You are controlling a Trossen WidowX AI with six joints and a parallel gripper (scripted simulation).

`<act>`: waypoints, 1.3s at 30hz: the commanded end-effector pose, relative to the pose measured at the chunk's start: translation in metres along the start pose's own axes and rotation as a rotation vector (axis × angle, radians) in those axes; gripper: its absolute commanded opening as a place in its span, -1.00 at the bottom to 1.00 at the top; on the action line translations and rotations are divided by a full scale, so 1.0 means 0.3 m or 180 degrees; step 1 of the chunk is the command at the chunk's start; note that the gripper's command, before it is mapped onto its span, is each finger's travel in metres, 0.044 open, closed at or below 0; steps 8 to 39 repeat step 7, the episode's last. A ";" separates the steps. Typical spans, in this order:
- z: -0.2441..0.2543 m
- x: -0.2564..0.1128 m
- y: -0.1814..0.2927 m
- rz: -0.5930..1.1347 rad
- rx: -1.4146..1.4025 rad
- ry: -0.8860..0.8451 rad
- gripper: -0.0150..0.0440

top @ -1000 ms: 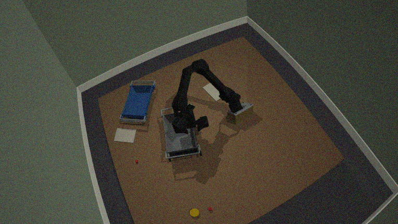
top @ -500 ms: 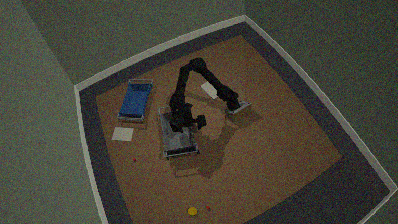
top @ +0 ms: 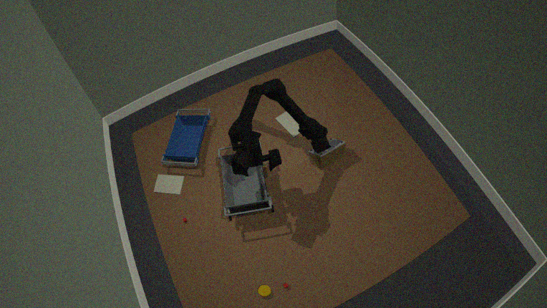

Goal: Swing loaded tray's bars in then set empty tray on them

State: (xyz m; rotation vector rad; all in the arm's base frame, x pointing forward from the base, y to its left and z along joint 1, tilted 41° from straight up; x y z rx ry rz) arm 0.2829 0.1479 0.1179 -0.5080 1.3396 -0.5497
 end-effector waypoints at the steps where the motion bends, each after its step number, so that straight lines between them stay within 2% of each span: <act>1: -0.005 -0.087 -0.003 0.0020 -0.0008 -0.0007 1.00; 6: -0.015 -0.155 -0.009 0.0027 -0.0028 -0.0018 1.00; 39: -0.015 -0.155 -0.009 0.0027 -0.0028 -0.0018 1.00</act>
Point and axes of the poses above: the point midway between the two fingers, 35 mm back from their tips, its own x axis out along the fingers, its own z axis across the jaws, y = z × x, the point moved 4 cm from there along -x, back along the fingers, and after that the axes turned 6 degrees about -x, right-handed, at the moved point
